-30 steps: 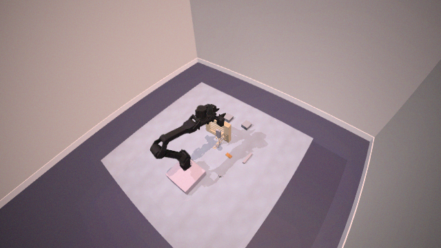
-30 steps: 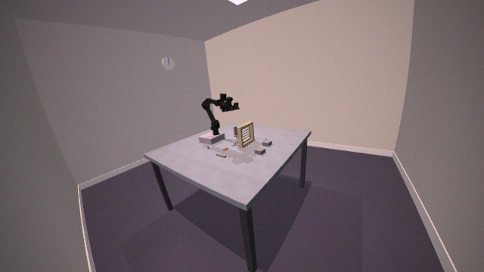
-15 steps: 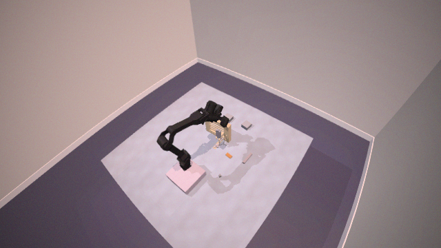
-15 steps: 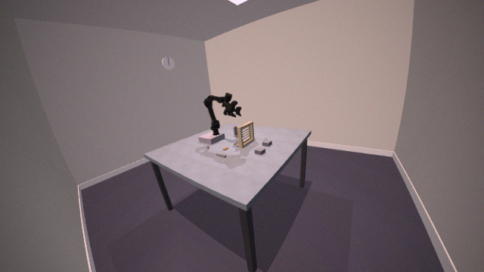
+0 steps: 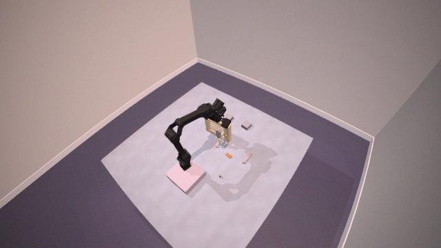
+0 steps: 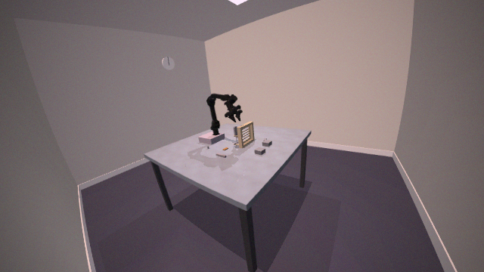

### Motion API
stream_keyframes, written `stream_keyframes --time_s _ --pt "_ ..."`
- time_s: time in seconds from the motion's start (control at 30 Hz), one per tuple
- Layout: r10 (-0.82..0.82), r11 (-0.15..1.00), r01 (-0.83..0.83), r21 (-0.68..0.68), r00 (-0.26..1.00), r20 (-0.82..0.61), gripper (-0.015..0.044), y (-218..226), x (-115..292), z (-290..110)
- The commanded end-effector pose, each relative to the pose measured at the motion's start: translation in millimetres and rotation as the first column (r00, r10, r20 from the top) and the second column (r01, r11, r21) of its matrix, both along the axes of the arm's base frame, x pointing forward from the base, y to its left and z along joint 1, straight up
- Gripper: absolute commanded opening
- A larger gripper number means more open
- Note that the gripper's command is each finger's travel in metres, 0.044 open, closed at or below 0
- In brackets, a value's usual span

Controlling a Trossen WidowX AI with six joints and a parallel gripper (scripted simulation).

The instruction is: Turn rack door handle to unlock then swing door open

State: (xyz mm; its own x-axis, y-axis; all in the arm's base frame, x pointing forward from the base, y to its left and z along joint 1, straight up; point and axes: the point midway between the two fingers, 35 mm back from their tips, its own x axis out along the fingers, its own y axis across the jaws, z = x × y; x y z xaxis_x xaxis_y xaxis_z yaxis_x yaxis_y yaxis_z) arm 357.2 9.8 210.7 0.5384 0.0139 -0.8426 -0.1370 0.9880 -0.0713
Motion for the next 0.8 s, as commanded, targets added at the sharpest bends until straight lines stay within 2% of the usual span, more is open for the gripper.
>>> stream_keyframes --time_s 0.0,0.53,0.77 --pt "0.018 1.0 -0.02 -0.015 0.993 -0.116 0.0291 0.2 -3.9 -6.8" --pt "0.063 0.996 -0.083 -0.018 0.863 -0.501 0.0291 1.3 -29.8 -23.8" --pt "0.065 0.996 -0.086 -0.017 0.854 -0.515 0.0291 1.3 -31.0 -24.3"
